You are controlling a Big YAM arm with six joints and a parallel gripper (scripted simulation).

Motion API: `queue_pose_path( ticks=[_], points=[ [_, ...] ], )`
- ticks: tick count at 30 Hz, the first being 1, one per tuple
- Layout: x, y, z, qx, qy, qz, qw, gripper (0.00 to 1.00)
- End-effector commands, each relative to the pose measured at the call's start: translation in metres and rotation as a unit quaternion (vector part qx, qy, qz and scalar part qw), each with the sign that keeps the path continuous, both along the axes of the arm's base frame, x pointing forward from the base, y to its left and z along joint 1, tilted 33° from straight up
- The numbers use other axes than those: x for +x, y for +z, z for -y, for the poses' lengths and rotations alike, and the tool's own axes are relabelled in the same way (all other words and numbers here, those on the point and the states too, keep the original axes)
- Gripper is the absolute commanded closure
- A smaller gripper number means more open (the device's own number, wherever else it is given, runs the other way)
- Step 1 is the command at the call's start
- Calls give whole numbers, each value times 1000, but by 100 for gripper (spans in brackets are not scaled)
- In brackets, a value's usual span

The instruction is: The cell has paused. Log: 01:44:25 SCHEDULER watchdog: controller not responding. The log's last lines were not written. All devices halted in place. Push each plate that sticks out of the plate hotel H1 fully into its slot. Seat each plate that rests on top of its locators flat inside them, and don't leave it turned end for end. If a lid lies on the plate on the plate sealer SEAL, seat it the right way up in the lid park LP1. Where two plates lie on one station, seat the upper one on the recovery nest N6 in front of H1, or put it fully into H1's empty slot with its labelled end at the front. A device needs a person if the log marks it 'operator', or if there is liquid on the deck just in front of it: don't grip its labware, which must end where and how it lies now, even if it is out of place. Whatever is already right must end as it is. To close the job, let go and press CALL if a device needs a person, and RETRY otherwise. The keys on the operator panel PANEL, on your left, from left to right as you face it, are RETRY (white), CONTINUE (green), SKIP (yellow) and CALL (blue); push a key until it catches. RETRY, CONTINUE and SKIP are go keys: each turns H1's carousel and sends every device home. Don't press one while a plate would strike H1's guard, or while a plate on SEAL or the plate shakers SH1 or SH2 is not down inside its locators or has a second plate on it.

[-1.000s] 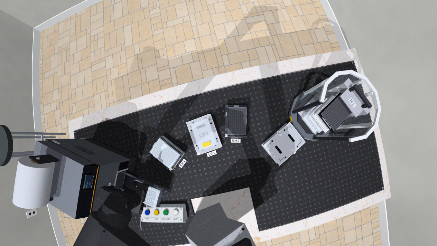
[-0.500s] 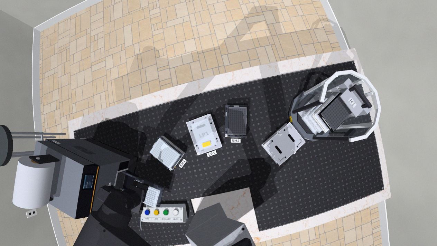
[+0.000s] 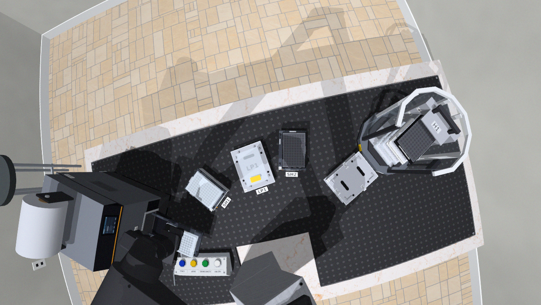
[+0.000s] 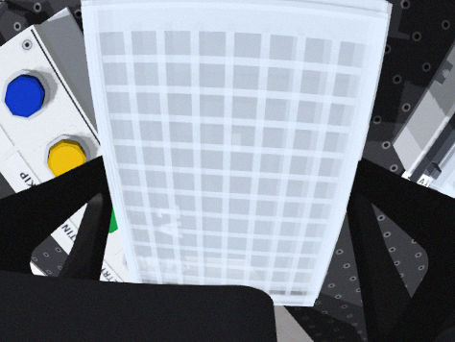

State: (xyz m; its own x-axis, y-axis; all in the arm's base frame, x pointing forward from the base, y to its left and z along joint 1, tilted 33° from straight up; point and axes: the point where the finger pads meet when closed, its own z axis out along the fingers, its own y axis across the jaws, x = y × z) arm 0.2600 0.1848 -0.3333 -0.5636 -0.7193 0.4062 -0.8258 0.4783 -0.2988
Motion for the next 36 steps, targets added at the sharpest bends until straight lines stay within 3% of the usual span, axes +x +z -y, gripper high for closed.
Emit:
queue_pose_path(
  ticks=[1,36],
  points=[
    [18,2,-10,14,-3,12,1000,16],
    [17,-8,-5,11,-2,10,1000,16]
  ],
)
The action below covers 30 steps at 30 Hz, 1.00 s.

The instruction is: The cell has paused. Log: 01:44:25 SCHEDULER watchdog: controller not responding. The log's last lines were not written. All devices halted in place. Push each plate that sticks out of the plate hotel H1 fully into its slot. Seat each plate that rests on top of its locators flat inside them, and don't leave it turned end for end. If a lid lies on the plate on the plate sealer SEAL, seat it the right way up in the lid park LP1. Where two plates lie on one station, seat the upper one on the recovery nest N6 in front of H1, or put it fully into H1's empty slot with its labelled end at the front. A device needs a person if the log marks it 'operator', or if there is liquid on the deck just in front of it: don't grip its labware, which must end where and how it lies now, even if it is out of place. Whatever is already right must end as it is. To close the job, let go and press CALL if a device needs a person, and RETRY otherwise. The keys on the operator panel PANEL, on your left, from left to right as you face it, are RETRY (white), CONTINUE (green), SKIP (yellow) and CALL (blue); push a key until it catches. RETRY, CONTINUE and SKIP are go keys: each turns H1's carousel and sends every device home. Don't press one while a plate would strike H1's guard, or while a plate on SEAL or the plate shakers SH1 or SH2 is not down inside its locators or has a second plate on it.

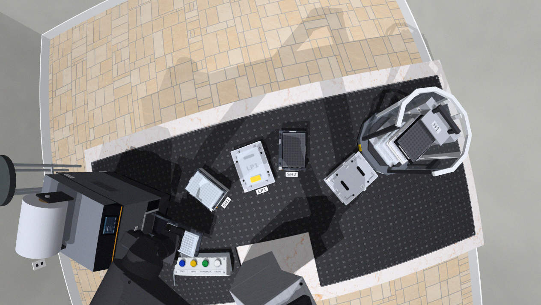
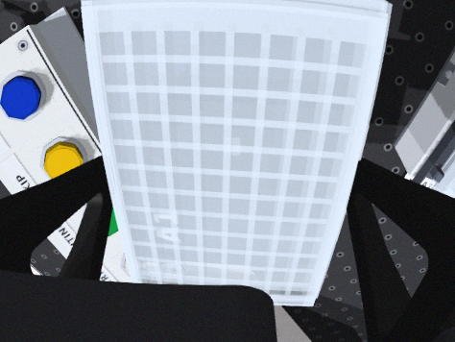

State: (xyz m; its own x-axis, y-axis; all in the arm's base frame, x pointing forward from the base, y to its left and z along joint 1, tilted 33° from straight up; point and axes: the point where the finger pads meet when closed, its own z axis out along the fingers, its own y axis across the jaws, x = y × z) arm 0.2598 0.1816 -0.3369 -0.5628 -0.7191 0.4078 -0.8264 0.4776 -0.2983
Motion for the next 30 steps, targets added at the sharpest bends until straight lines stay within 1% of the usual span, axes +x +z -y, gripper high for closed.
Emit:
queue_pose_path(
  ticks=[1,8,22,30],
  points=[
    [17,-5,-8,11,-3,10,1000,16],
    [18,-5,-9,13,-3,12,1000,16],
    [14,-8,-3,8,-3,7,1000,16],
    [15,-8,-4,10,-3,9,1000,16]
  ],
)
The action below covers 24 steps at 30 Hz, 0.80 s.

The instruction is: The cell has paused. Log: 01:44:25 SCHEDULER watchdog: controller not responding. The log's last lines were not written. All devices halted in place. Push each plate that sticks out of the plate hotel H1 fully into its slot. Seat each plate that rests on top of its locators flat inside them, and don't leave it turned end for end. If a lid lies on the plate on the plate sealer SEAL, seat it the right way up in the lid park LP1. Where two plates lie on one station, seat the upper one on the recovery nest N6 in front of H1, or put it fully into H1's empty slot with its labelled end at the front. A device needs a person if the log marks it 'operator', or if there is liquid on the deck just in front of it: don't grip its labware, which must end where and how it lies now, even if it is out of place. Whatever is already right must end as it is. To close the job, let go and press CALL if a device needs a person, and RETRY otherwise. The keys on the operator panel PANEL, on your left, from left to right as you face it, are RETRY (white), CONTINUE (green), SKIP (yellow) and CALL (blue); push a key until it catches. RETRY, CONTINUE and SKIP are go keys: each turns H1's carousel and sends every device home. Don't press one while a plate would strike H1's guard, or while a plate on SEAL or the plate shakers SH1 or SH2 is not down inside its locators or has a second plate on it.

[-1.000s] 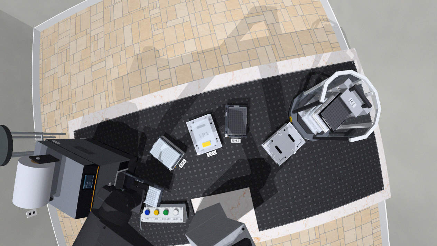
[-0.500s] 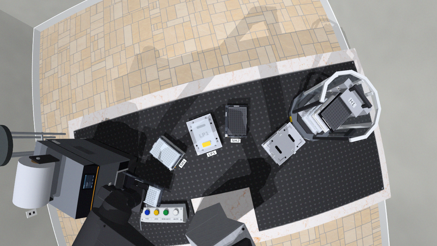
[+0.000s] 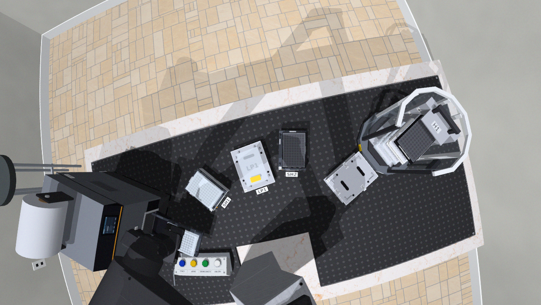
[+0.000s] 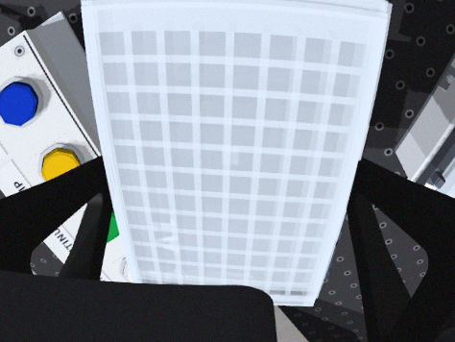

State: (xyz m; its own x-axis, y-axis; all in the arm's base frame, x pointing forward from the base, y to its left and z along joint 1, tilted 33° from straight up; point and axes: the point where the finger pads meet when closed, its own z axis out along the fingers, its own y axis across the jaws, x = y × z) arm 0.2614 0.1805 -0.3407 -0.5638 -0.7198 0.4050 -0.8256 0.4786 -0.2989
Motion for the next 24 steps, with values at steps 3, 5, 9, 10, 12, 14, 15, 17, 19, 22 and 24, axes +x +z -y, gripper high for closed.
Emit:
queue_pose_path(
  ticks=[3,5,9,10,12,14,15,17,19,22,24],
  points=[
    [12,-5,-3,8,-2,7,1000,16],
    [13,-5,-4,8,-2,7,1000,16],
    [12,-5,-3,8,-2,7,1000,16],
    [12,-6,-2,7,-2,6,1000,16],
    [11,-6,-2,7,-2,6,1000,16],
    [12,-6,-3,8,-2,7,1000,16],
    [12,-6,-3,8,-2,7,1000,16],
    [16,-4,-6,12,-3,11,1000,16],
    [15,-6,-4,10,-2,9,1000,16],
    [13,-8,-2,8,-3,7,1000,16],
    [13,-8,-3,9,-2,8,1000,16]
  ],
)
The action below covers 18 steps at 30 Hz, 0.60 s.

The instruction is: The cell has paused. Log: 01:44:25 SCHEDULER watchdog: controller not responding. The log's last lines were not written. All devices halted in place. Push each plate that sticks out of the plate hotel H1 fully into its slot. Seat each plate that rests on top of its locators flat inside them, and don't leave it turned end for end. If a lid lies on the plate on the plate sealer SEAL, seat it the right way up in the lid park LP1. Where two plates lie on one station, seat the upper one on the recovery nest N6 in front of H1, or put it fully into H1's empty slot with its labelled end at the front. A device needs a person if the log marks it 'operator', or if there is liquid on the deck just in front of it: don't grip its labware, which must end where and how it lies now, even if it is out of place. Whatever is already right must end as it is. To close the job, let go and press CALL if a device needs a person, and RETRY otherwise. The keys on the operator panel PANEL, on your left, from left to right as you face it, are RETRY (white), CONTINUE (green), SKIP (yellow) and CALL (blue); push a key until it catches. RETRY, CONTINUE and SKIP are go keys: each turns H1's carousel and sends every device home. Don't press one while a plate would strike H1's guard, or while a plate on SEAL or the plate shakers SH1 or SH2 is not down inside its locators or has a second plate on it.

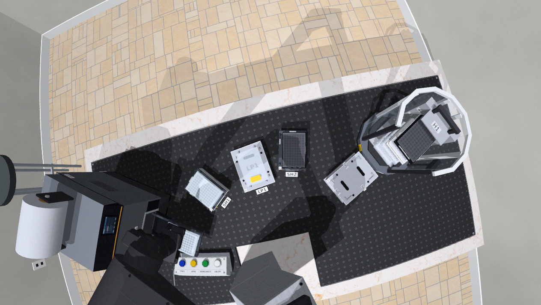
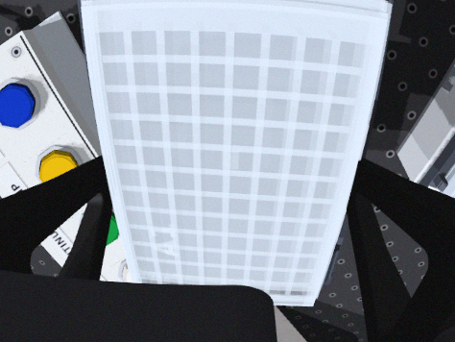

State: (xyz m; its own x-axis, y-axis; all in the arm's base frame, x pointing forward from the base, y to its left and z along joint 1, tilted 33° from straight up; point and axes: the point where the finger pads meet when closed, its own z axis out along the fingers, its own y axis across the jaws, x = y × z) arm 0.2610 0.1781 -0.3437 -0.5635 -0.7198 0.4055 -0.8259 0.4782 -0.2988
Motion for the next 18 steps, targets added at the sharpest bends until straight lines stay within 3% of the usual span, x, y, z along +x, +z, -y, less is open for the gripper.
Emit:
queue_pose_path(
  ticks=[1,18],
  points=[
    [15,-4,-6,10,-3,9,1000,16],
    [16,-6,-6,11,-3,10,1000,16]
  ],
)
